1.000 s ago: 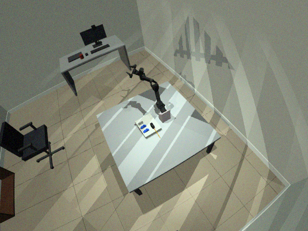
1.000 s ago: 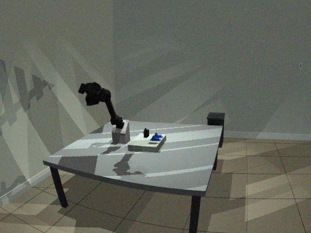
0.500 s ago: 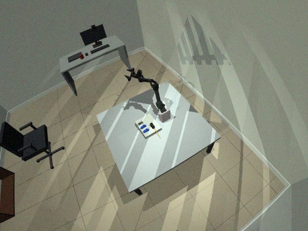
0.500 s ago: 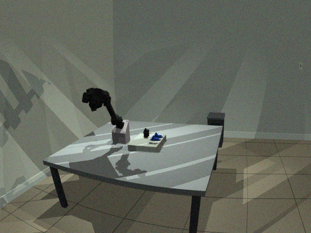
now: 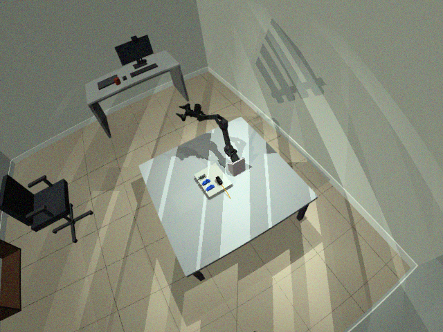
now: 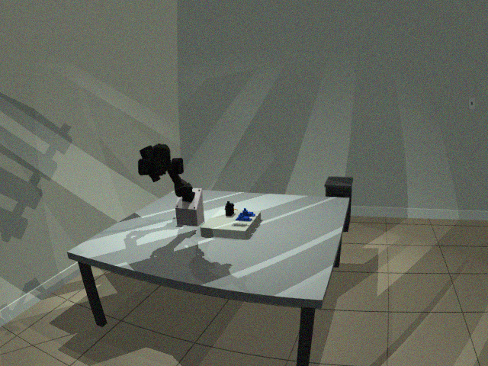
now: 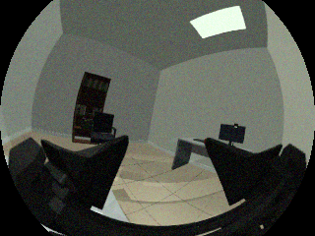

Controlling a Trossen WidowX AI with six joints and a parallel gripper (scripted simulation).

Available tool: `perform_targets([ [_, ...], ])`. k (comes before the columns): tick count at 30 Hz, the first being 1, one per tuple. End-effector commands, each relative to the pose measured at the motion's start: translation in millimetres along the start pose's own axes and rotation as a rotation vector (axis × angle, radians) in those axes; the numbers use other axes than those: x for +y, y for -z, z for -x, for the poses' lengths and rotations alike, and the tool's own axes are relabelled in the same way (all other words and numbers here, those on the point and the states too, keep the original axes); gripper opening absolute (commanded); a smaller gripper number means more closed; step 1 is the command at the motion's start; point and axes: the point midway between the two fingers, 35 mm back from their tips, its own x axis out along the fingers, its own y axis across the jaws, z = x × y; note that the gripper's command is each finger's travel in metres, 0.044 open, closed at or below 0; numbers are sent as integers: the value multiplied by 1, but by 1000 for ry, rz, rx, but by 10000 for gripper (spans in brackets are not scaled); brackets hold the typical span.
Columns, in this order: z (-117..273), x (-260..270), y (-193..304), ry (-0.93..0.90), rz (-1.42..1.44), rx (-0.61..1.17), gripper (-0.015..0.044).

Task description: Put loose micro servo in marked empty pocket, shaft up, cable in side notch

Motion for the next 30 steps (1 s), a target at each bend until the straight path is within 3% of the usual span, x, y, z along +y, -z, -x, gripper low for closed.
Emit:
perform_targets([
  [1,-5,15,18,-21,-55,33,440],
  [11,-17,68,63,-90,-205,151,440],
  [22,-20,90,76,-118,-237,190,440],
  [30,-21,137,100,-188,-318,280,440],
])
